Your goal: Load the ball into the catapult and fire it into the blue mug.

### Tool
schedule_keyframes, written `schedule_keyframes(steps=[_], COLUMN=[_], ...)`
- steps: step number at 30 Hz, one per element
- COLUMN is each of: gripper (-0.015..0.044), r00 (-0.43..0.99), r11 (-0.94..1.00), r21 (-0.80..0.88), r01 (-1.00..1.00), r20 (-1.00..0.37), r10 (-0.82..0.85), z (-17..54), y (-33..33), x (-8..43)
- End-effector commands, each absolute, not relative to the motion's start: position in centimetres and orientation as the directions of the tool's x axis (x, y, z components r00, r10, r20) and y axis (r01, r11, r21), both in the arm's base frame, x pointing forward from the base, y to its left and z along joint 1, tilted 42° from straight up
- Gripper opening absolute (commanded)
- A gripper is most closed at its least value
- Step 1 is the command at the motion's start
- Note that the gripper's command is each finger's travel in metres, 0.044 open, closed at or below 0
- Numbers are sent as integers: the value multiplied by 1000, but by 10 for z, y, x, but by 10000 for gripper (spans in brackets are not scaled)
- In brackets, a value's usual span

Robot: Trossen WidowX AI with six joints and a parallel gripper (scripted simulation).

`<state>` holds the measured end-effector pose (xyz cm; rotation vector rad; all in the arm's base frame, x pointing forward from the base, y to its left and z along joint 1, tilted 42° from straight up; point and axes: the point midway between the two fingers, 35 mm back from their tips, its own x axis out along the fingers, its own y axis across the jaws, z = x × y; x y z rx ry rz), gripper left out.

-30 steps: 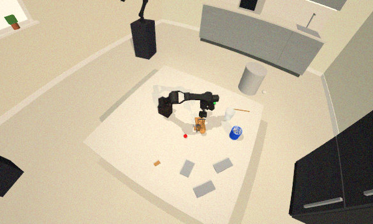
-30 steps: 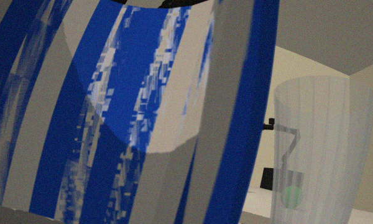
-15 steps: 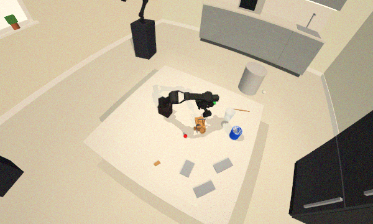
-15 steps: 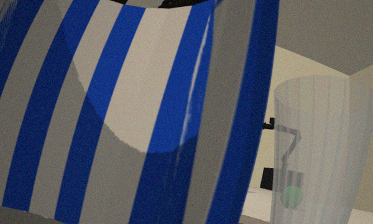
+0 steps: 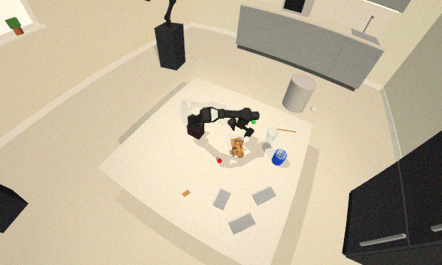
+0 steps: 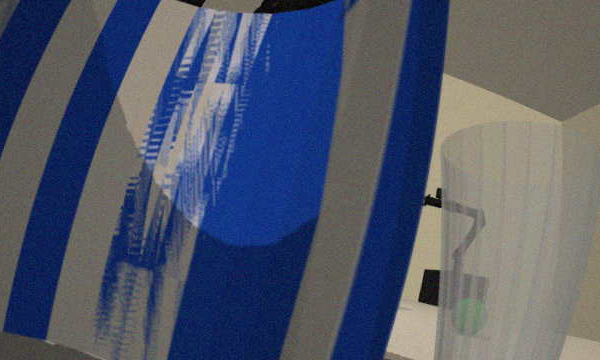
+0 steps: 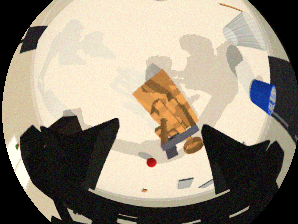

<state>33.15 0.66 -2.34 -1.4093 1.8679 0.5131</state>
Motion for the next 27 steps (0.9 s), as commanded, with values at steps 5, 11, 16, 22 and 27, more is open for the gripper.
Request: schedule_keyframes(steps=[5,11,16,22,27], gripper=[440,440,440,440,440], r00=[-133,-133,-132,-132,-132], r11=[126,-32,-146,-163,-229], r21=[67,202,294,308,360], r01=[-990,-979,-945,-937,-904], r20=[-748,-747,-747,-747,-746], r10=[-651,-651,-651,-651,-652], z=[-22,-21,-21,-27,-55], y=[7,8,8,3,-23], x=[331,331,331,331,325])
